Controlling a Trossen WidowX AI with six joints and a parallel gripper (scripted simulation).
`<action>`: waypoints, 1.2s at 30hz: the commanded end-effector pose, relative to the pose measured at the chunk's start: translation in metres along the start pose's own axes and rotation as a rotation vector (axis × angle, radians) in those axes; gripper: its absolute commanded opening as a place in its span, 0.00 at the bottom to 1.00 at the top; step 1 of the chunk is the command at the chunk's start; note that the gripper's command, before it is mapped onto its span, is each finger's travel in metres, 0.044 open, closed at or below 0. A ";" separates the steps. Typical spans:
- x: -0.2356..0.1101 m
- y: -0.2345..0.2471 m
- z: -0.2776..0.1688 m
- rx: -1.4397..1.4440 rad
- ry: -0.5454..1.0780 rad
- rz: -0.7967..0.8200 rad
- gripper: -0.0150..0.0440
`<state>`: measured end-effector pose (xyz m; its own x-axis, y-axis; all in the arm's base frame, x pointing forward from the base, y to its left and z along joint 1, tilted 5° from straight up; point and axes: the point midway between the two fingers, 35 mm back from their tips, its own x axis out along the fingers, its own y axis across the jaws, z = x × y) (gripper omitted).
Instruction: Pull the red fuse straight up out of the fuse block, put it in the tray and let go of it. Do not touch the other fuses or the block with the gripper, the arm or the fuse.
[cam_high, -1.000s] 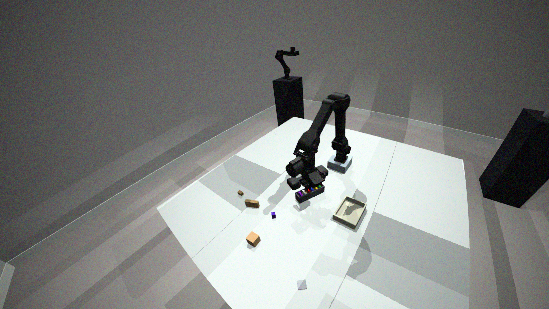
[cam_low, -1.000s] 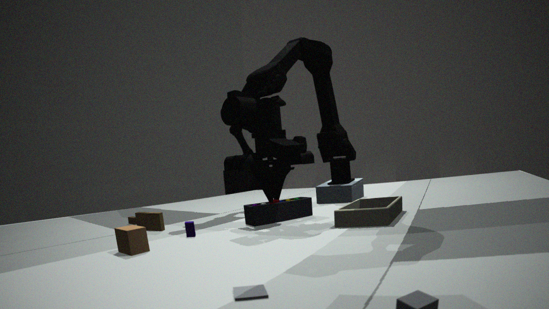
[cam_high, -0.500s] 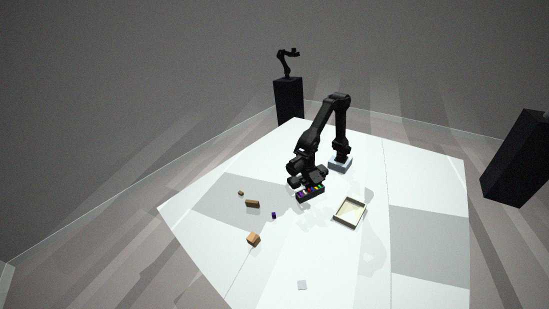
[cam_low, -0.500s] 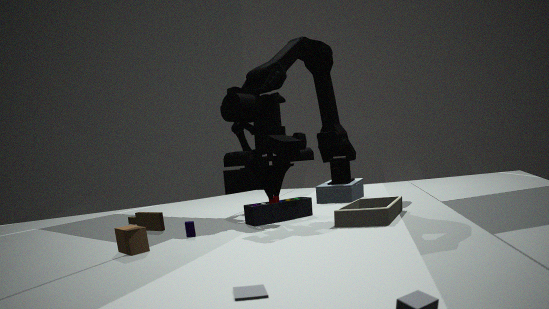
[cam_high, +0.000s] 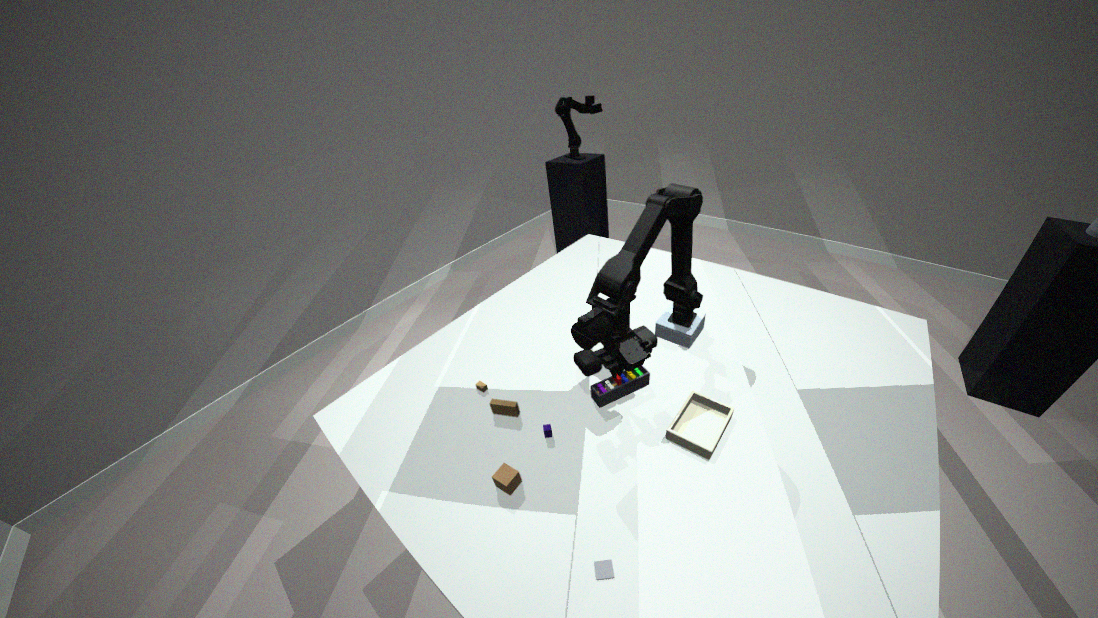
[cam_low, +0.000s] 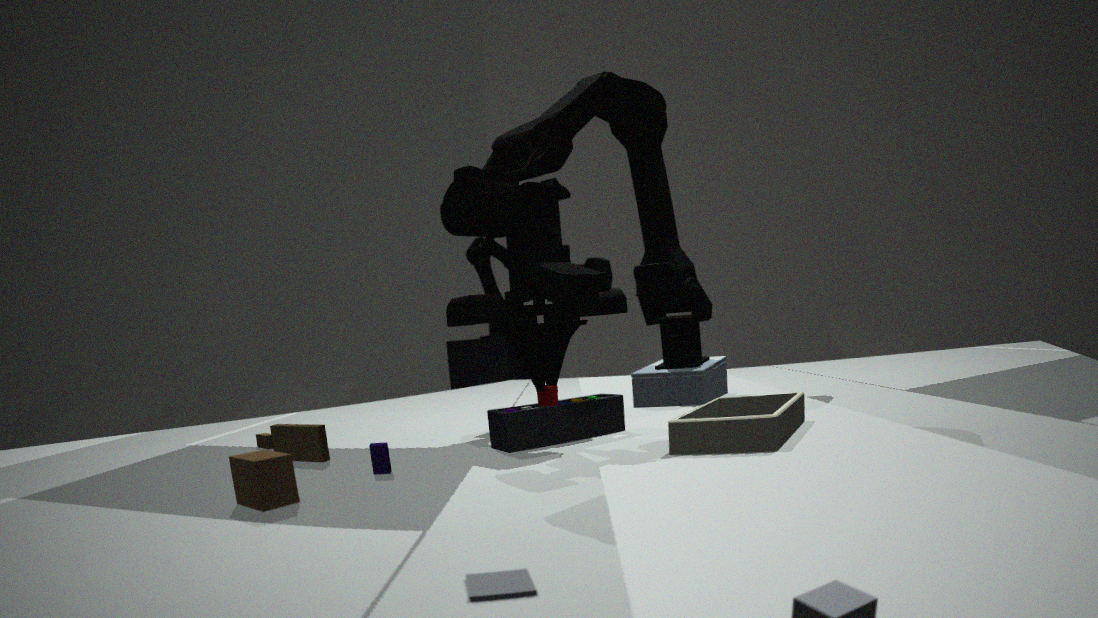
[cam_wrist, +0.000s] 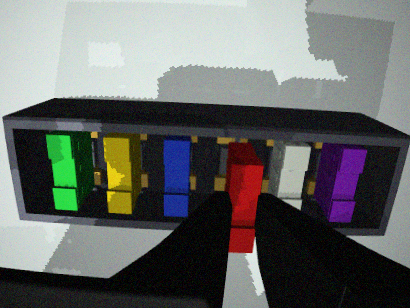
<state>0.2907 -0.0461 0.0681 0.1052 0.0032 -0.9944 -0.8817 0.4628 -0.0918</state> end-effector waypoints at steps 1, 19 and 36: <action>-0.003 0.000 0.001 -0.004 -0.004 -0.001 0.25; -0.012 0.000 0.001 -0.004 -0.005 -0.001 0.25; -0.023 0.000 0.001 -0.005 -0.006 0.000 0.25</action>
<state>0.2876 -0.0461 0.0864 0.1016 0.0037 -0.9948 -0.8826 0.4617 -0.0884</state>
